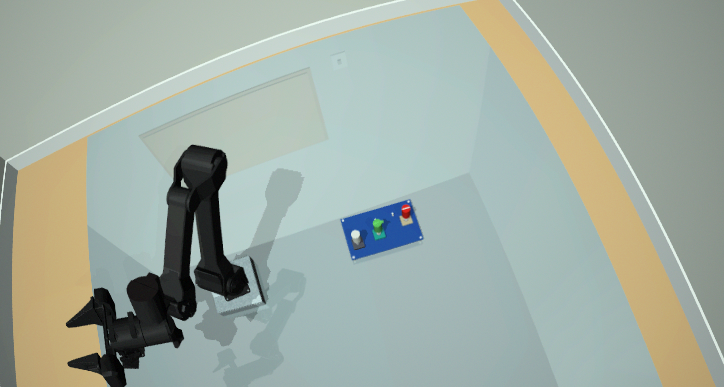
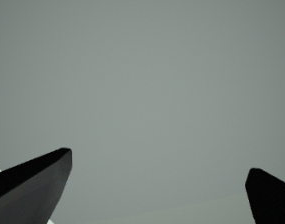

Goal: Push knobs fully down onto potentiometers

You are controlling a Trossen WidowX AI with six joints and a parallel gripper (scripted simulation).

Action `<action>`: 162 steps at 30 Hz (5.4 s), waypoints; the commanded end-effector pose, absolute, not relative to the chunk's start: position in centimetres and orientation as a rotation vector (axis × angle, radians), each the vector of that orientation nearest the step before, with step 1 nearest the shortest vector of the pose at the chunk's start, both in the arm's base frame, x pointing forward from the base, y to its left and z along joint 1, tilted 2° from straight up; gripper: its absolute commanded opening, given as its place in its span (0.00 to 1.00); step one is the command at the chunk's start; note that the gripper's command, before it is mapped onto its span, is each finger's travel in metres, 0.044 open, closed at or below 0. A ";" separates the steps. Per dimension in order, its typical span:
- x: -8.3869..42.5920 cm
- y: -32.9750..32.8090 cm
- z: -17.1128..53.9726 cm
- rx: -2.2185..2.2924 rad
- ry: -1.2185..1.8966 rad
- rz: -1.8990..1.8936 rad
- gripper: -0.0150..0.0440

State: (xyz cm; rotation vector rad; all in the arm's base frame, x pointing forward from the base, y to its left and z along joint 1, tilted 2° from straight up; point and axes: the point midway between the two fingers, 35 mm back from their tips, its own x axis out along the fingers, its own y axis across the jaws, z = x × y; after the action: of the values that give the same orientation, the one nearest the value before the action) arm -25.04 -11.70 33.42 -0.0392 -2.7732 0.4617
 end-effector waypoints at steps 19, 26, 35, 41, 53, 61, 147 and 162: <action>-22.7 -19.9 33.3 0.350 -2.851 0.044 0.25; -21.1 -23.3 33.1 0.517 -2.824 -0.196 0.25; -19.1 -26.1 33.0 0.662 -2.763 -0.380 0.25; -17.1 -28.5 32.4 0.792 -2.688 -0.568 0.25; -12.4 -32.9 30.9 1.038 -2.430 -0.930 0.25; -9.1 -35.0 29.9 1.156 -2.230 -1.108 0.25; 28.9 -26.1 18.7 0.950 0.456 -1.203 0.25; 32.4 -20.2 17.2 0.715 0.820 -0.949 0.25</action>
State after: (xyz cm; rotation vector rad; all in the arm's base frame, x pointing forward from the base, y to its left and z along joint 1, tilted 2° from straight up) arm 31.83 -21.40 17.62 -2.4938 -2.4705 3.2995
